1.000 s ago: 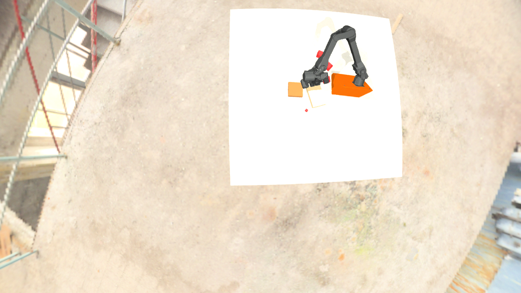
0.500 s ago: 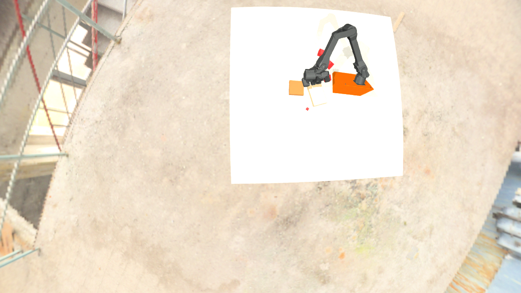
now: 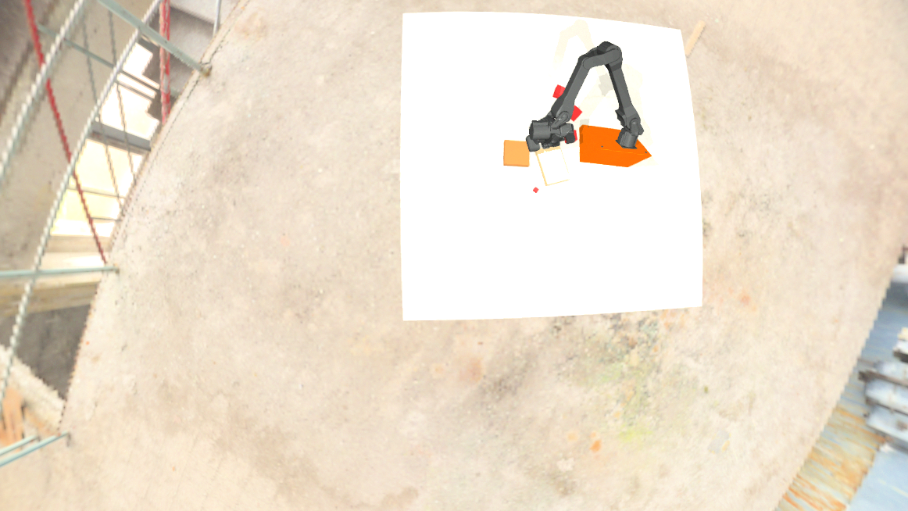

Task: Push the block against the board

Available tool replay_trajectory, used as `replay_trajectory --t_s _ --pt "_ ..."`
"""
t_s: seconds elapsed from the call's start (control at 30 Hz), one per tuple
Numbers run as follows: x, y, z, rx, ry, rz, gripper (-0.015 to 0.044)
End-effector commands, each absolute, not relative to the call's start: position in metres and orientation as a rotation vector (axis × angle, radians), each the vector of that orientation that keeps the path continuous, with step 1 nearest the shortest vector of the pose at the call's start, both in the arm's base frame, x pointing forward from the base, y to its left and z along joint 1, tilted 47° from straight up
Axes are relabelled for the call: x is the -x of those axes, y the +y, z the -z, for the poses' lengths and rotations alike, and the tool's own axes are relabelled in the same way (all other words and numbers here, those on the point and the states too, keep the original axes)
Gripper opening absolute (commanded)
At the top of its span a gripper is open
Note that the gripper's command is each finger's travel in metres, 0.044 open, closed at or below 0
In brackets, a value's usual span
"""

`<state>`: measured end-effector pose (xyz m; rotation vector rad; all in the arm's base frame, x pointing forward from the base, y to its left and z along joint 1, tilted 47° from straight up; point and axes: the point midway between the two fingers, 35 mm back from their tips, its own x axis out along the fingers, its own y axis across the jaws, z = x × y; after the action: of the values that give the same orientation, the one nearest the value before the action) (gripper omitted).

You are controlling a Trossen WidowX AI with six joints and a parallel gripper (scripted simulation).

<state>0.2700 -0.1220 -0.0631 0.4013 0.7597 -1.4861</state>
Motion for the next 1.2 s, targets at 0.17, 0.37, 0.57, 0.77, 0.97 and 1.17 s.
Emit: replay_trajectory --t_s 0.17,0.37,0.57,0.77,0.97,1.17 --pt "-0.265 -0.120 0.068 -0.405 0.782 1.490 0.0000" --pt "-0.265 -0.120 0.068 -0.405 0.782 1.490 0.0000" --pt "-0.265 -0.120 0.068 -0.405 0.782 1.490 0.0000" --pt "-0.265 -0.121 0.068 -0.405 0.782 1.490 0.0000" --pt "-0.268 -0.125 0.064 -0.405 0.782 1.490 0.0000" --pt "-0.271 -0.131 0.057 -0.406 0.782 1.490 0.0000"
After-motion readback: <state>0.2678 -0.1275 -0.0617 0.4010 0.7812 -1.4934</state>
